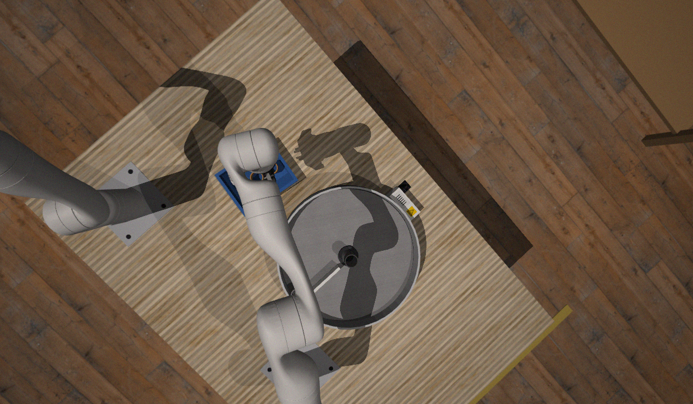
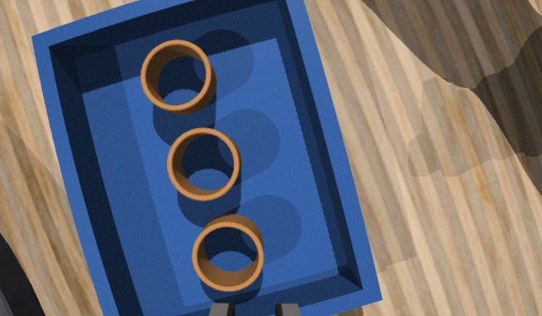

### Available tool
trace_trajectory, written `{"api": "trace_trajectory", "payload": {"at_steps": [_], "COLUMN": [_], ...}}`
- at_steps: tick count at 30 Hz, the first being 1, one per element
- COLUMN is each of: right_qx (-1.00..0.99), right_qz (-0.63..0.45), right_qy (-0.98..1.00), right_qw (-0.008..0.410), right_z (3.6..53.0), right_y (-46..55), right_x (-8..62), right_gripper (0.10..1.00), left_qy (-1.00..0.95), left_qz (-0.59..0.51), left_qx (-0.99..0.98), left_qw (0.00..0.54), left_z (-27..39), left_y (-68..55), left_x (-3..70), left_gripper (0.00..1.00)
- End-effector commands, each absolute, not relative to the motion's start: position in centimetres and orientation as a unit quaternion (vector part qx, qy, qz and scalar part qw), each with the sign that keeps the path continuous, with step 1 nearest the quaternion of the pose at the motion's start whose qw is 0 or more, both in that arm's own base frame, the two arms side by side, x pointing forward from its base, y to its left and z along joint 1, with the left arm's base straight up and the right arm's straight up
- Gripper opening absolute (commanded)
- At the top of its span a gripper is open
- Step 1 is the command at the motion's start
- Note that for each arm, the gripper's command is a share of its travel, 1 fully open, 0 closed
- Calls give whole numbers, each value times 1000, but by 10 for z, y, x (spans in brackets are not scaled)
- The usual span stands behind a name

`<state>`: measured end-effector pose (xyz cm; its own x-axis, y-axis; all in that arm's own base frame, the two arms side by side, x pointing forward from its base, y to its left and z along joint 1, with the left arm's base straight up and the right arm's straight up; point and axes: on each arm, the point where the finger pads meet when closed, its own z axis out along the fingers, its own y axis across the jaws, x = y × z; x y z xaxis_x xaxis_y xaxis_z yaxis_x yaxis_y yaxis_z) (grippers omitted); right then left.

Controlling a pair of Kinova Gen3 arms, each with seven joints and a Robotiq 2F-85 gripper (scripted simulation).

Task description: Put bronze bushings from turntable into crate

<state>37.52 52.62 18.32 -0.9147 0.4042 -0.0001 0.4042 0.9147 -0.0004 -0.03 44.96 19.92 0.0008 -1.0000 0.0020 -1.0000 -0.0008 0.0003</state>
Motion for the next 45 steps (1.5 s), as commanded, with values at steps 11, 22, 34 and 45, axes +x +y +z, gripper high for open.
{"api": "trace_trajectory", "payload": {"at_steps": [11, 22, 34, 45], "right_qx": [-207, -207, -207, -207], "right_qz": [-1, -1, -1, -1], "right_qy": [-978, -978, -978, -978], "right_qw": [-1, -1, -1, -1], "right_z": [185, 185, 210, 240], "right_y": [527, 527, 527, 527], "right_x": [375, 375, 375, 375], "right_gripper": [223, 223, 1000, 1000], "left_qy": [-707, -707, -707, -707], "left_qz": [0, 0, 0, 0], "left_qx": [707, 707, 707, 707], "left_qw": [0, 0, 0, 0], "left_z": [200, 200, 200, 200], "left_y": [450, 450, 450, 450], "left_x": [0, 0, 0, 0], "left_gripper": [1000, 1000, 1000, 1000]}}
